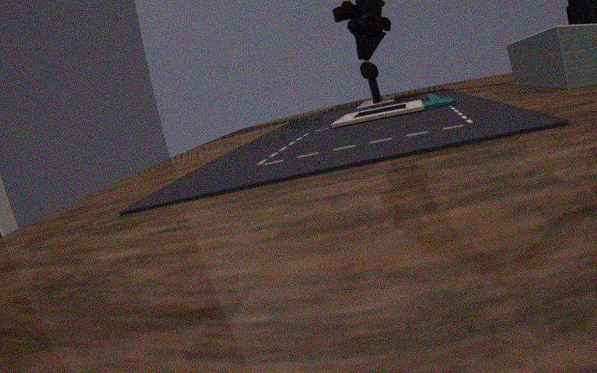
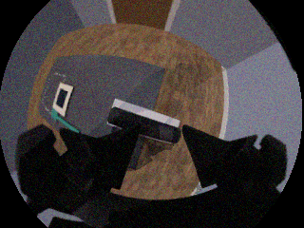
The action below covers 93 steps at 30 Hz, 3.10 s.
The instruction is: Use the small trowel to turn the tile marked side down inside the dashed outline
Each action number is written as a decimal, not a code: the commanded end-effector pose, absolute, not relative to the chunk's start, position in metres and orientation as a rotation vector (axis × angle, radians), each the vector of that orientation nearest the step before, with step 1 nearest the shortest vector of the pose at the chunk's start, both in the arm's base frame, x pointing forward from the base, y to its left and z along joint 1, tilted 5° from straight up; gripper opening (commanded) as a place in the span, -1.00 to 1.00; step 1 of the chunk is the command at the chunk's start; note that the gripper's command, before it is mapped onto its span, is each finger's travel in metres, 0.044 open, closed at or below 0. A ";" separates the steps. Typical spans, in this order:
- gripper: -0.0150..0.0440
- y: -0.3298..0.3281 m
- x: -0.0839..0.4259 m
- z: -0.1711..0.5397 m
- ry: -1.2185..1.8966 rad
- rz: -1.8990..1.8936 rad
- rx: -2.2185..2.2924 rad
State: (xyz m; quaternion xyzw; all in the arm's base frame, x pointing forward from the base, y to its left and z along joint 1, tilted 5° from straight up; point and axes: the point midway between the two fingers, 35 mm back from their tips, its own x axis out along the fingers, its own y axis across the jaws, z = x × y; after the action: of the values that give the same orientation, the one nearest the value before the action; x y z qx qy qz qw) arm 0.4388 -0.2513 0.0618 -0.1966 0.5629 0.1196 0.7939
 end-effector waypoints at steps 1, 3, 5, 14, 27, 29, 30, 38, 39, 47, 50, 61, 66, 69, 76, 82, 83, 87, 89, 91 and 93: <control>0.53 -0.252 0.436 0.060 1.183 0.172 -0.291; 0.53 -0.252 0.434 0.059 1.171 0.133 -0.232; 0.53 -0.252 0.433 0.058 1.158 0.096 -0.173; 0.53 -0.251 0.430 0.056 1.075 -0.055 0.095; 0.53 -0.246 0.422 0.052 0.945 -0.230 0.495; 0.53 -0.244 0.420 0.051 0.926 -0.254 0.561; 0.53 -0.244 0.419 0.050 0.916 -0.266 0.594; 0.53 -0.237 0.411 0.045 0.838 -0.352 0.860; 0.53 -0.237 0.409 0.045 0.828 -0.362 0.893; 0.53 -0.229 0.399 0.041 0.748 -0.431 1.160; 0.53 -0.226 0.395 0.039 0.718 -0.454 1.260; 0.53 -0.222 0.390 0.038 0.684 -0.477 1.376; 0.53 -0.221 0.395 0.034 0.684 -0.477 1.376; 0.53 -0.221 0.399 0.030 0.684 -0.477 1.376; 0.53 -0.221 0.407 0.023 0.684 -0.476 1.376; 0.53 -0.220 0.414 0.017 0.683 -0.476 1.376; 0.53 -0.220 0.415 0.015 0.683 -0.476 1.376; 0.53 -0.219 0.420 0.011 0.683 -0.476 1.377; 0.53 -0.219 0.422 0.009 0.683 -0.476 1.377; 0.53 -0.218 0.425 0.007 0.682 -0.475 1.377; 0.53 -0.218 0.427 0.004 0.682 -0.475 1.377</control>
State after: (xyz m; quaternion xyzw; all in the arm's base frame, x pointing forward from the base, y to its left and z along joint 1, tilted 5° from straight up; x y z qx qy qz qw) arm 0.4219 -0.2172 0.0080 0.6165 0.3078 -0.2109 0.6934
